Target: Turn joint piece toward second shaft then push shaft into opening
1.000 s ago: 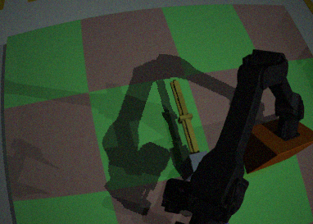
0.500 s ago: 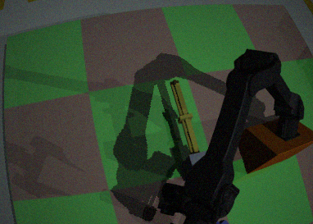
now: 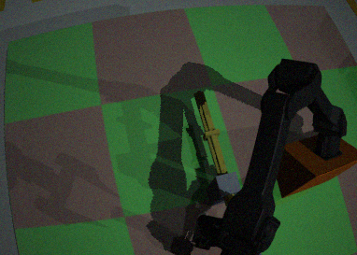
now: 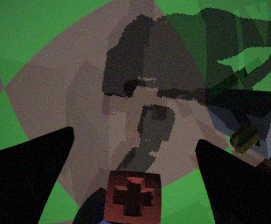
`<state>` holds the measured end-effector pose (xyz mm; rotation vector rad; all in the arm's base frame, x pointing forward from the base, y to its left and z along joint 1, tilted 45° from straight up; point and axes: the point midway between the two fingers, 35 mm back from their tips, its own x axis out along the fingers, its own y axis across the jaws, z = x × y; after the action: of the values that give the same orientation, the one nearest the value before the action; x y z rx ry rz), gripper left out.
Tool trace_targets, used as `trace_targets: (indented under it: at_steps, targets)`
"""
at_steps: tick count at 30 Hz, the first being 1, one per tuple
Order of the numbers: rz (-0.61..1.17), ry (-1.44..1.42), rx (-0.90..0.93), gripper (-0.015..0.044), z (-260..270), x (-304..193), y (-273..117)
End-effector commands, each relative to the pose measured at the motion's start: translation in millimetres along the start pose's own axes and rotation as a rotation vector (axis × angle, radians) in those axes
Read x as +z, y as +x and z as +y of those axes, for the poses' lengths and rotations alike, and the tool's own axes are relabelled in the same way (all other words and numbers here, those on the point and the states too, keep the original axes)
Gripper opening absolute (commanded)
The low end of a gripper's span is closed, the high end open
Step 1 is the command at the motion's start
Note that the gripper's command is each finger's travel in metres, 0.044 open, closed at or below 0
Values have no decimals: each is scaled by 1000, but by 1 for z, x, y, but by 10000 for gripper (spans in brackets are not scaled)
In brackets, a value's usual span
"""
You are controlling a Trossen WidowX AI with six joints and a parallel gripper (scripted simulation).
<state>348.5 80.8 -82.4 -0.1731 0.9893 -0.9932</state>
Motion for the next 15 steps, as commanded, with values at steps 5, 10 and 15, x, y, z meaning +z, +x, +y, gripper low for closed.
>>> trace_targets:
  at_steps: [5,10,15]
  targets:
    - [4,-13,-4,440,-2,-44,-6]
    - [4,-13,-4,440,-2,-44,-3]
    - [4,-13,-4,440,-2,-44,5]
